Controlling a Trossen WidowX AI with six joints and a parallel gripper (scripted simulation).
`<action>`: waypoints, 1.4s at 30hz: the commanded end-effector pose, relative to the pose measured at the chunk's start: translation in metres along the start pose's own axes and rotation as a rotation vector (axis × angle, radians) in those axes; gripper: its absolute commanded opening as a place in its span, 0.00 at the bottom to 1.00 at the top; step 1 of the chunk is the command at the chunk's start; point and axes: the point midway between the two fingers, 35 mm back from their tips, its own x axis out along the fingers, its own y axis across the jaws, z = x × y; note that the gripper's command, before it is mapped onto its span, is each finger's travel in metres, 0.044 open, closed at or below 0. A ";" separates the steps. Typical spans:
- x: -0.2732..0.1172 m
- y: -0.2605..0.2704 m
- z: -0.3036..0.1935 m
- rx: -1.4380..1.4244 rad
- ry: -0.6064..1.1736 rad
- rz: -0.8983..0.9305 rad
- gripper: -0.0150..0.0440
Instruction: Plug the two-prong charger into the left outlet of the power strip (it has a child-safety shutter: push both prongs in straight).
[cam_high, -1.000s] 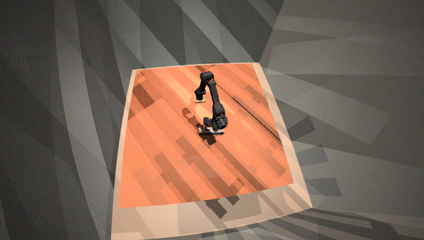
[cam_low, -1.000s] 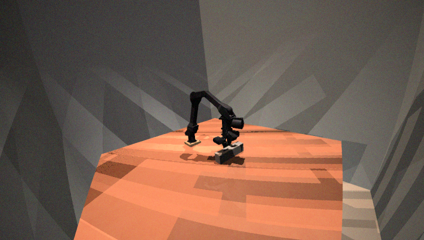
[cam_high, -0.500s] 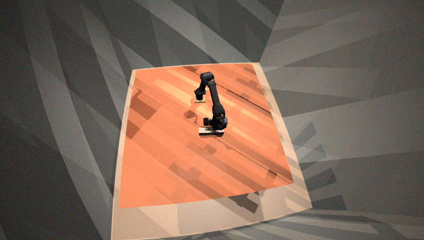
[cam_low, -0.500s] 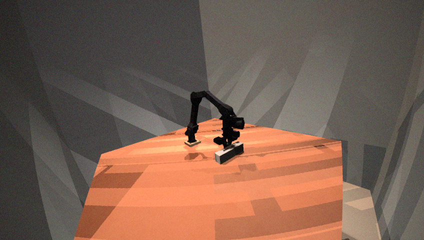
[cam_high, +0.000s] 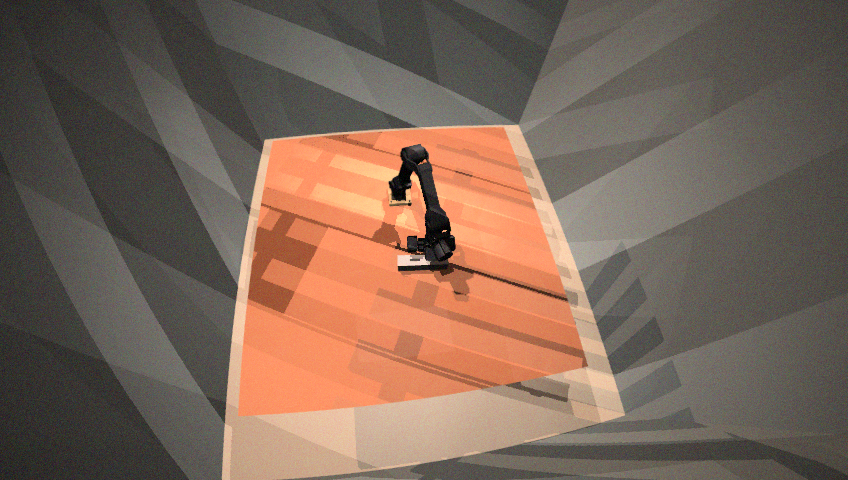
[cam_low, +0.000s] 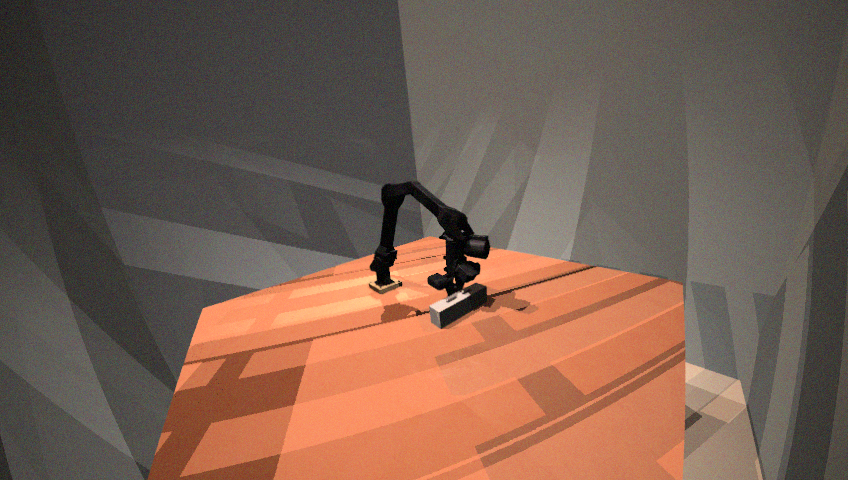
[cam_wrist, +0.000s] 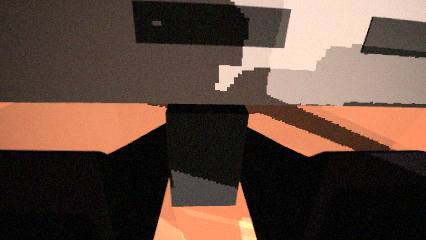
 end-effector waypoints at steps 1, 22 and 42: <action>-0.001 0.001 0.005 -0.003 -0.011 0.008 0.25; -0.002 0.001 0.013 -0.003 -0.012 0.008 0.25; -0.001 0.001 0.017 -0.003 -0.012 0.008 0.25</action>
